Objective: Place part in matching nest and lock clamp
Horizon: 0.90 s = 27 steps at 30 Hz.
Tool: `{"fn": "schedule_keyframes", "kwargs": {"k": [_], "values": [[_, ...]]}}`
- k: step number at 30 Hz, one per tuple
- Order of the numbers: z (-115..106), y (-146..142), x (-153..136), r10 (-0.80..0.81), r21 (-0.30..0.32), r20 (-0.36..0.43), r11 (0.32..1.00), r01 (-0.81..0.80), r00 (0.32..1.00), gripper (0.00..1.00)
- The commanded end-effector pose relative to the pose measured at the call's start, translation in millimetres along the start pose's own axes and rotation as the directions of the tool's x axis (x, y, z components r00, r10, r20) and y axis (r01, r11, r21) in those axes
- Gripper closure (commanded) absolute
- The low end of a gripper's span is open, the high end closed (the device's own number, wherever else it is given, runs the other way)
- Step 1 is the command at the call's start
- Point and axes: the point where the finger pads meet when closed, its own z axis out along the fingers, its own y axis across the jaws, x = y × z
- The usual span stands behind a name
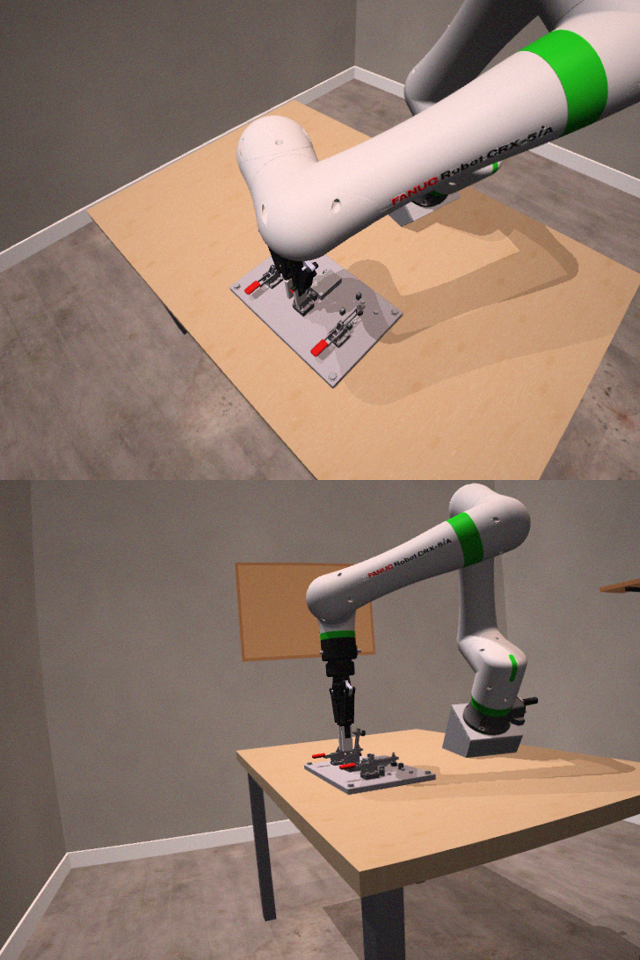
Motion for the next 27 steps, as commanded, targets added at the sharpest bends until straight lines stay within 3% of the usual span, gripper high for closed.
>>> {"fn": "schedule_keyframes", "kwargs": {"k": [1, 27], "values": [[0.0, 0.1, 2.4, 0.0, 0.0, -0.001, 1.0, 0.0, 1.0, 1.0], [8.8, 0.1, 24.4, 0.0, 0.0, -0.001, 1.0, 0.0, 1.0, 1.0]]}}
